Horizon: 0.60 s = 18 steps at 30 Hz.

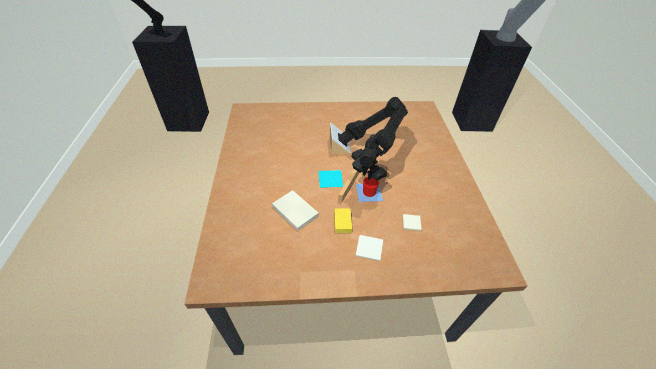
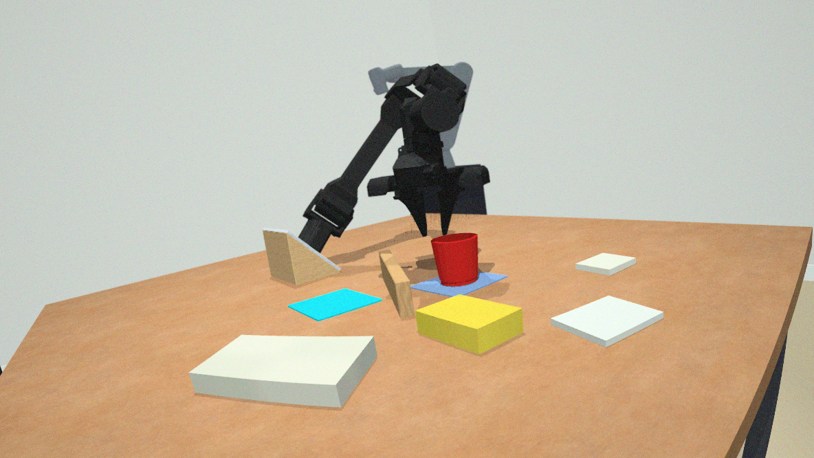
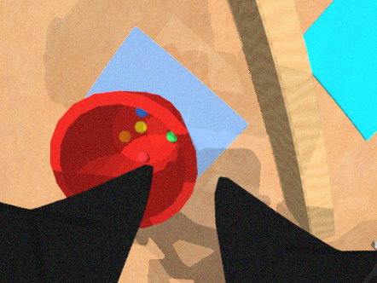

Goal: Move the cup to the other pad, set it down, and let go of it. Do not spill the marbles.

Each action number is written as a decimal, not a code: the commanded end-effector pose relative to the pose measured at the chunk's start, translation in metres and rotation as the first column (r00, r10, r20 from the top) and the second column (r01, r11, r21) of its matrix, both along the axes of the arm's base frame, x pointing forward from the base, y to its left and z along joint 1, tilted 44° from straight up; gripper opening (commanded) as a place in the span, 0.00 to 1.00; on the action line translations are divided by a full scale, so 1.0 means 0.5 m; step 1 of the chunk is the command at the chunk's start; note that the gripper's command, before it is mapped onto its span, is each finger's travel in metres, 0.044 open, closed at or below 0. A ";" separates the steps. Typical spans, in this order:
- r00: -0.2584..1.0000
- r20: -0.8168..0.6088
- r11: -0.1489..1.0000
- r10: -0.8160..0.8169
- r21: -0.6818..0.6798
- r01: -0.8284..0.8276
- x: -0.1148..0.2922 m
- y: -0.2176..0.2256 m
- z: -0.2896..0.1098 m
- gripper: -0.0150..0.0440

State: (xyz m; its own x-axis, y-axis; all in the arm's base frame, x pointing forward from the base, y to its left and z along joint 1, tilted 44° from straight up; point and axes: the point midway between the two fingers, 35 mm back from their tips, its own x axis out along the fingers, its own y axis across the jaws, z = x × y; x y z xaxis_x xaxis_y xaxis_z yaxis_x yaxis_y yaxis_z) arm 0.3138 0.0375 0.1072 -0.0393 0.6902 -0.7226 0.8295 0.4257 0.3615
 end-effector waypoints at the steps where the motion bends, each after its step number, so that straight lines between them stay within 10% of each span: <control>1: 1.000 -0.002 1.000 -0.001 0.005 0.001 -0.001 0.011 -0.009 0.50; 18: 1.000 -0.002 1.000 0.000 0.007 0.000 -0.005 0.050 -0.048 0.50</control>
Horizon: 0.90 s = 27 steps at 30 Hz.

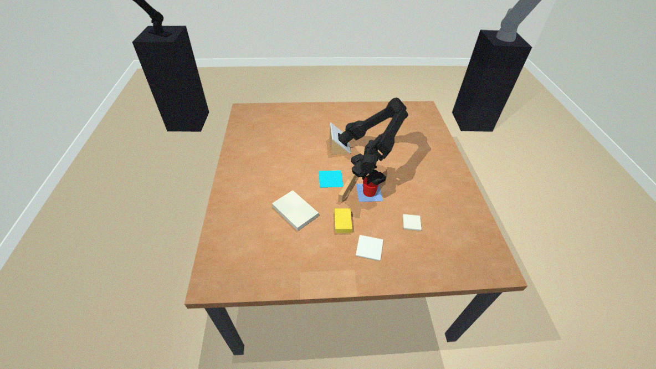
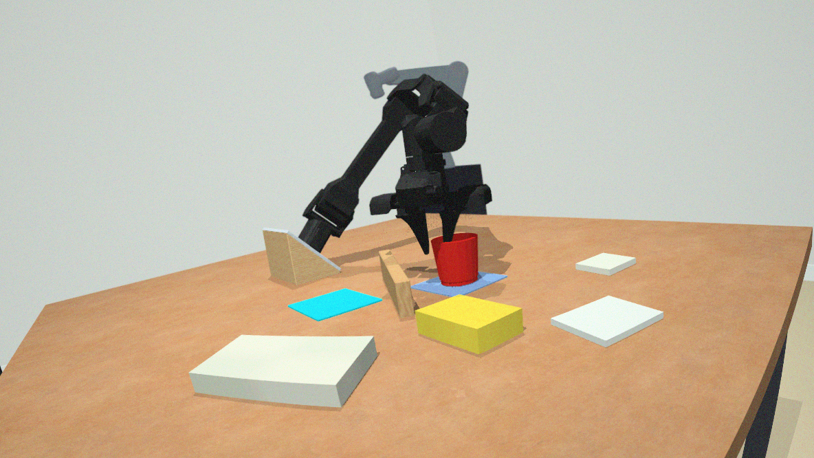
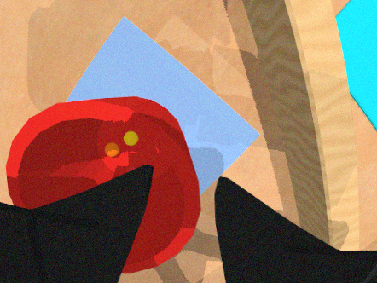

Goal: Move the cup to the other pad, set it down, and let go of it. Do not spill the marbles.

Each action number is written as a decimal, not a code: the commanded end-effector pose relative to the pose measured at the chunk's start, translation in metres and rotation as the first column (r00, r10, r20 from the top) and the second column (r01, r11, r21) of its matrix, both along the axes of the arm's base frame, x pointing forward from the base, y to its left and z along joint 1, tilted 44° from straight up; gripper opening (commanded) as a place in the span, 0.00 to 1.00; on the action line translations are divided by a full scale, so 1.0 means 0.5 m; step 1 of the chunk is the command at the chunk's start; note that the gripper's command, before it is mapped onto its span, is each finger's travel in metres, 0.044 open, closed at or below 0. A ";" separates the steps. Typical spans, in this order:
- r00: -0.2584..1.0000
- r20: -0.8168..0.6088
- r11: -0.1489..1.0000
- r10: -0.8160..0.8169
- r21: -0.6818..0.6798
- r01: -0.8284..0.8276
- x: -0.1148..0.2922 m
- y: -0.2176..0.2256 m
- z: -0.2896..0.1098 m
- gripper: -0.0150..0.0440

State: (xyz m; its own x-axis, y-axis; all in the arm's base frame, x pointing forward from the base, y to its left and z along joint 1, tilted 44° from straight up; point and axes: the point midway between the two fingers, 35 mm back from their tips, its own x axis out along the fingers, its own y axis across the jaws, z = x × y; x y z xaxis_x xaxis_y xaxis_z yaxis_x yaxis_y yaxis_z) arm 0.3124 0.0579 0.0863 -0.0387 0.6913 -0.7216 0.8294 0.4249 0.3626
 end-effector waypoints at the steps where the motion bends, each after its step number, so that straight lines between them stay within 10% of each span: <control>1: 1.000 -0.002 1.000 0.000 0.005 0.000 -0.003 0.012 -0.008 0.50; 27: 1.000 -0.002 1.000 0.002 0.002 -0.002 -0.005 0.022 -0.021 0.25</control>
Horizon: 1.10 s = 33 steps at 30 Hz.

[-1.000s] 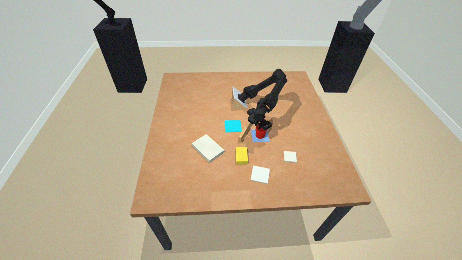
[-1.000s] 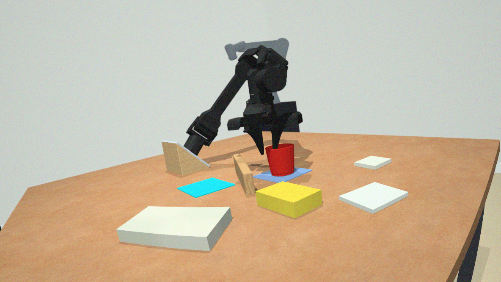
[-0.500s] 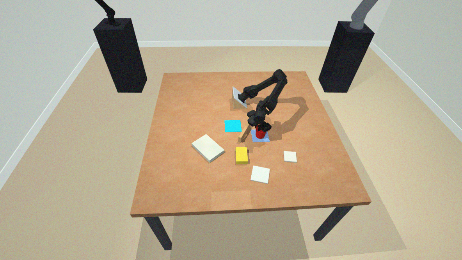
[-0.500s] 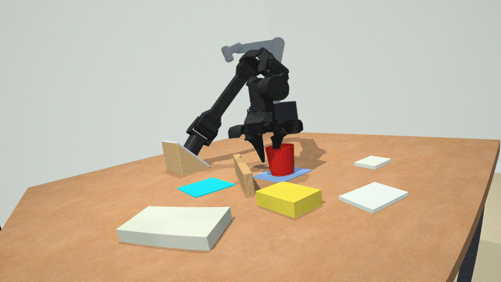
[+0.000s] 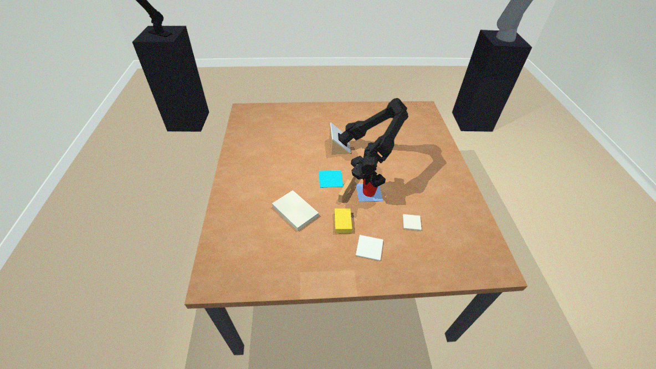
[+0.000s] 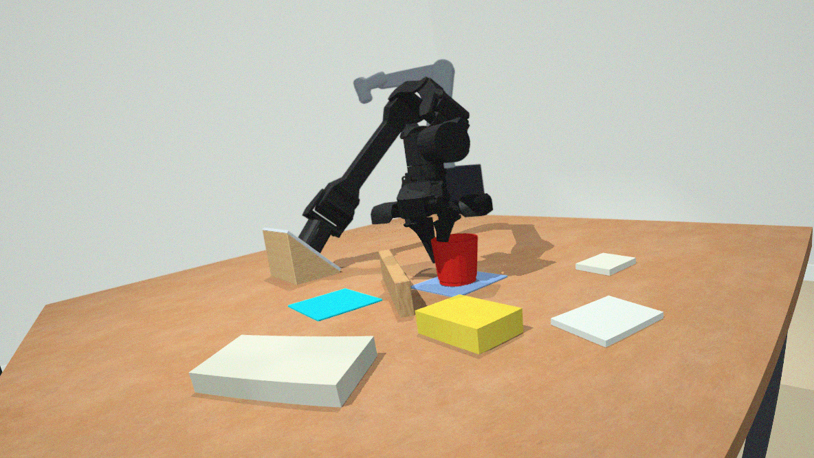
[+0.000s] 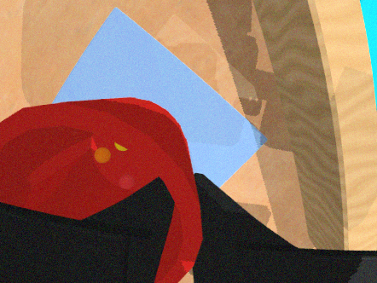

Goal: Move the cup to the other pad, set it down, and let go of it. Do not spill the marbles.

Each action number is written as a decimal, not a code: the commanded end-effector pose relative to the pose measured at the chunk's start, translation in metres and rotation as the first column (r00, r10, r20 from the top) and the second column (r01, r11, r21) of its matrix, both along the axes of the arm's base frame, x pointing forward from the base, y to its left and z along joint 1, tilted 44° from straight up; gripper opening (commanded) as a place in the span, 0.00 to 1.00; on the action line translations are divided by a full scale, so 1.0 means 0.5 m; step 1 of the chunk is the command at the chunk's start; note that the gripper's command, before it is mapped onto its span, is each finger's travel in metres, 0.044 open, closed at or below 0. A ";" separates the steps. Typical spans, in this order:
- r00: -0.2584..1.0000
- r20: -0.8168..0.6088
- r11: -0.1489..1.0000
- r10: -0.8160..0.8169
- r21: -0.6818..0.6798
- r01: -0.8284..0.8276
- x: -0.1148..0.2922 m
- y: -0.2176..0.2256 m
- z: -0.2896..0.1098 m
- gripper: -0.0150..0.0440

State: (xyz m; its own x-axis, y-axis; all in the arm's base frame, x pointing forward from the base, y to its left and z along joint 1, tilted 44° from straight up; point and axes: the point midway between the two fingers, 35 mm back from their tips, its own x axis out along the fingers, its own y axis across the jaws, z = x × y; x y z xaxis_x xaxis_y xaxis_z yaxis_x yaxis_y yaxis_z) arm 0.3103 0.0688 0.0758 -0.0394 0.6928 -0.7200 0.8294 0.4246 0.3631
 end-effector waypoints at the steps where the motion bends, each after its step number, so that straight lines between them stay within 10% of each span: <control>1: 1.000 -0.001 1.000 0.001 0.000 -0.001 0.000 -0.002 0.002 0.25; 33: 1.000 0.000 1.000 -0.005 0.004 0.005 0.015 -0.099 0.108 0.25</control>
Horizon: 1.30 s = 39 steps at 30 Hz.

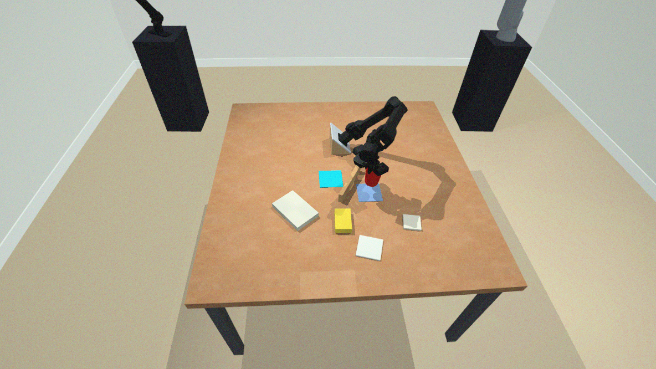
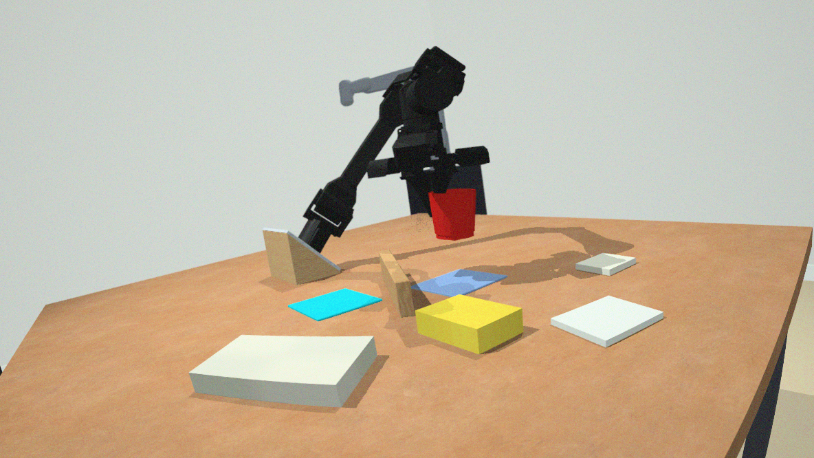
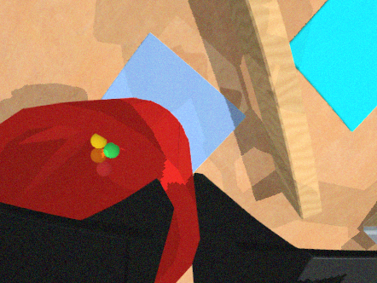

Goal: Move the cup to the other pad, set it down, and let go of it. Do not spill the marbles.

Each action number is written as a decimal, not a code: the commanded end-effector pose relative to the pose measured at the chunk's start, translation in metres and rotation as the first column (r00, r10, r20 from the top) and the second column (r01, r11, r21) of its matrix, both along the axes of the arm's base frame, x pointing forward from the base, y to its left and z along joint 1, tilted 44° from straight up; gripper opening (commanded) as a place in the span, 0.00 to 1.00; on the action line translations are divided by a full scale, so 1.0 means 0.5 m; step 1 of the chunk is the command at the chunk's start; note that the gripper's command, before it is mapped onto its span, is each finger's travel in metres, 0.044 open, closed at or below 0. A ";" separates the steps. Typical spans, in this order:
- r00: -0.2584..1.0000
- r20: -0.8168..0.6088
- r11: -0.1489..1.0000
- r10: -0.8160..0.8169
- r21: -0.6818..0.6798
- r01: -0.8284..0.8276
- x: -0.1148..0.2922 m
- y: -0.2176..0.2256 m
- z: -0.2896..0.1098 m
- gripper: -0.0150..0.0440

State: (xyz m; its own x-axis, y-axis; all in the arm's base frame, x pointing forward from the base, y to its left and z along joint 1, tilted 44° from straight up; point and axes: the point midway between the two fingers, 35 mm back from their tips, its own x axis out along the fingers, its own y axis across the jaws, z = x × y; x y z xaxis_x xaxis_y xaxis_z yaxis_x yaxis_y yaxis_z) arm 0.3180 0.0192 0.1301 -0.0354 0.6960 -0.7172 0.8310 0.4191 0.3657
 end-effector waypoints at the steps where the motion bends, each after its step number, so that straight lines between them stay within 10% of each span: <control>1: 1.000 -0.001 1.000 0.000 0.000 0.000 0.000 0.001 -0.001 0.25; 39: 1.000 -0.005 1.000 0.004 -0.006 -0.004 -0.055 -0.088 -0.075 0.25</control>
State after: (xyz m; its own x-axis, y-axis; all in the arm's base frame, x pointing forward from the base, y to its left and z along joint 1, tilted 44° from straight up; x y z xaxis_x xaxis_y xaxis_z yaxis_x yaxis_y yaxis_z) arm 0.2946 -0.0191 0.0990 -0.0365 0.6929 -0.7201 0.8309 0.4214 0.3633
